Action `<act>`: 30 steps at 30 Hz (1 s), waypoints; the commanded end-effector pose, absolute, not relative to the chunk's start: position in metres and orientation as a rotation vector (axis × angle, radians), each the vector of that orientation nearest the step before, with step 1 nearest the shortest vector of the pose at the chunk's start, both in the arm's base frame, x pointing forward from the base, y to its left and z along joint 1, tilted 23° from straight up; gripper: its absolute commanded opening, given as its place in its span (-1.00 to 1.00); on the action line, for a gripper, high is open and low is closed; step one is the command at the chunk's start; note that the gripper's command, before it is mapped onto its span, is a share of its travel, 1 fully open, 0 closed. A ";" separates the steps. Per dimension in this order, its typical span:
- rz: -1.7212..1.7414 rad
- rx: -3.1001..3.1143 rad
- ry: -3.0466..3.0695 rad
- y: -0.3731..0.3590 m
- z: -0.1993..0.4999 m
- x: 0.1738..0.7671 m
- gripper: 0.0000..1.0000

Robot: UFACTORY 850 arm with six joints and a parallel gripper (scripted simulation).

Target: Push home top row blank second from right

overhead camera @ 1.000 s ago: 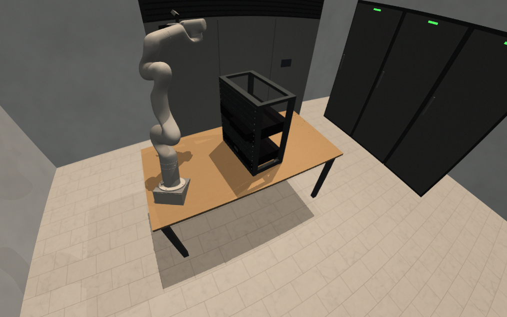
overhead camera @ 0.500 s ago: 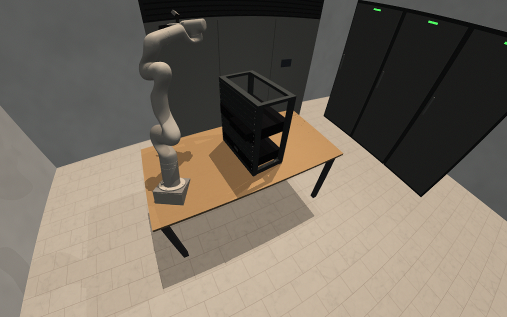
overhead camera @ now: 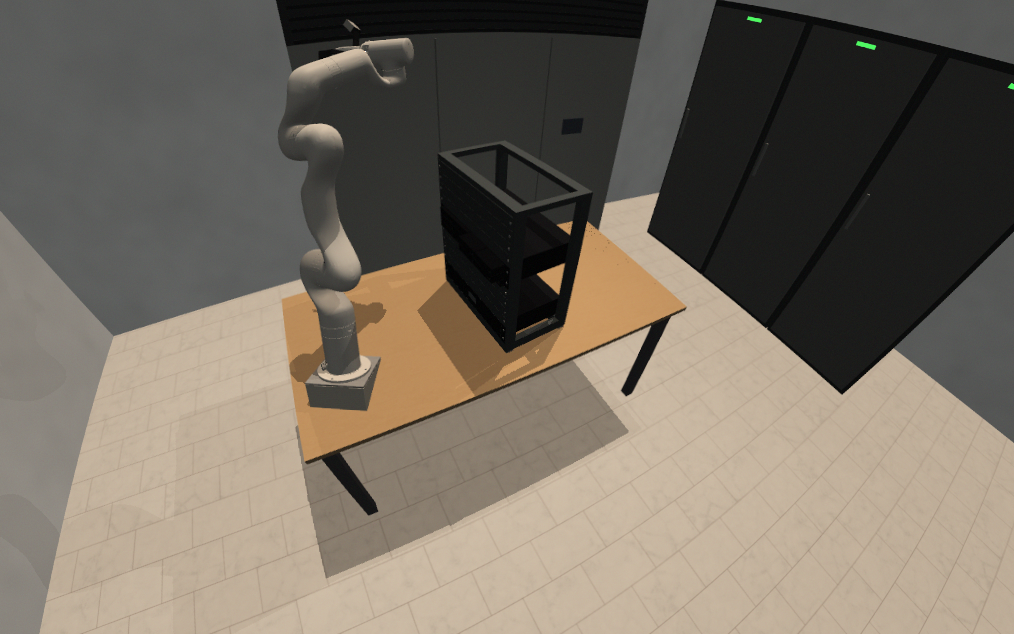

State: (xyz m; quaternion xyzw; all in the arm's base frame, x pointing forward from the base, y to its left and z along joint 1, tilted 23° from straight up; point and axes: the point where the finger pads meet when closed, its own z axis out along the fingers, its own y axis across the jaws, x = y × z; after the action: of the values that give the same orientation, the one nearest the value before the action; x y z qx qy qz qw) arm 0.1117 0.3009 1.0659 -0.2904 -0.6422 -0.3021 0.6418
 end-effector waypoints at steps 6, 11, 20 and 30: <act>-0.709 -0.668 -1.440 0.301 1.069 0.118 1.00; -0.725 -0.675 -1.418 0.302 1.071 0.125 1.00; -0.761 -0.688 -1.371 0.302 1.077 0.138 1.00; -0.815 -0.710 -1.298 0.302 1.084 0.161 1.00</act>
State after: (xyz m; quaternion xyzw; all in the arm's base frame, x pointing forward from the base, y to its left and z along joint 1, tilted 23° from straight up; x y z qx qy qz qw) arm 0.1492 0.3024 1.0793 -0.3091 -0.5907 -0.3467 0.6597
